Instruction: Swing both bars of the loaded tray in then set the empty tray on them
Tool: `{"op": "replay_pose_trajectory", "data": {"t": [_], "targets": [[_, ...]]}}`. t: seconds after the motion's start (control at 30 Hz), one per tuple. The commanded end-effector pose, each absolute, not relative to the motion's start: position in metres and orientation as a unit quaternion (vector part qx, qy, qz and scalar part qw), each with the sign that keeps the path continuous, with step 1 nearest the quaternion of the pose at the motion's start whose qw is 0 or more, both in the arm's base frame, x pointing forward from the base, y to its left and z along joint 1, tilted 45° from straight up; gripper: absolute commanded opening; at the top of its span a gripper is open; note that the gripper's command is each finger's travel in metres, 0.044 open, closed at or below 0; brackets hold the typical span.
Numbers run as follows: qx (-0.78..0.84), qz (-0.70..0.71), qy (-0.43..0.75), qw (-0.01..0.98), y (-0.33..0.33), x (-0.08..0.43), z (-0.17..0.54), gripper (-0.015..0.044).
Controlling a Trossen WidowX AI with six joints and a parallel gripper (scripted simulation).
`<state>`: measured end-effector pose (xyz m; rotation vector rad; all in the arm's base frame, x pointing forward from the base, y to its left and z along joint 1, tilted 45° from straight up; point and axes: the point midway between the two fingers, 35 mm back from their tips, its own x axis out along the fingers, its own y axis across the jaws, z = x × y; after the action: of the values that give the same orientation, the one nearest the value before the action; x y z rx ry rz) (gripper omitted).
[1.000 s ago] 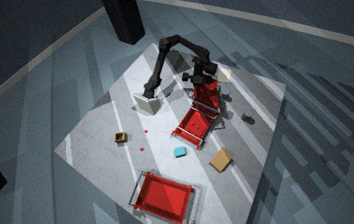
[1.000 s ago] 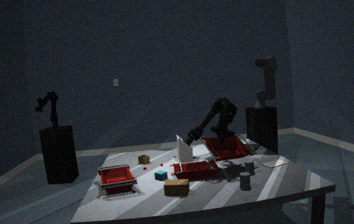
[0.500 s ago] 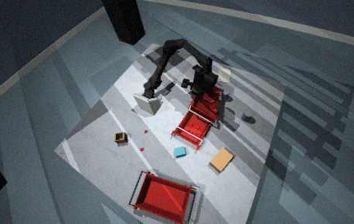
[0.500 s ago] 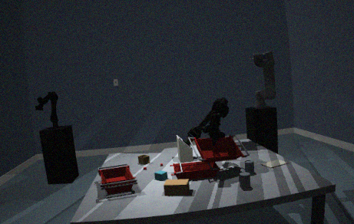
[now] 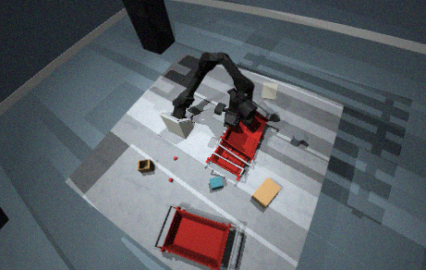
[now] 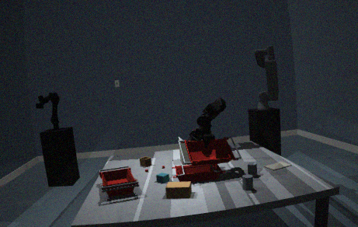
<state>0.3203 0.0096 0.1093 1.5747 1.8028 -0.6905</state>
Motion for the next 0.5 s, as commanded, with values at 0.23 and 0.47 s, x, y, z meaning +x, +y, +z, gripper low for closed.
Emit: {"op": "replay_pose_trajectory", "data": {"t": [0.23,0.47], "targets": [[0.642,-0.276,0.659,0.278,-0.041,0.33,0.082,0.0],[0.65,-0.279,0.655,0.266,-0.051,0.329,0.074,0.0]]}}
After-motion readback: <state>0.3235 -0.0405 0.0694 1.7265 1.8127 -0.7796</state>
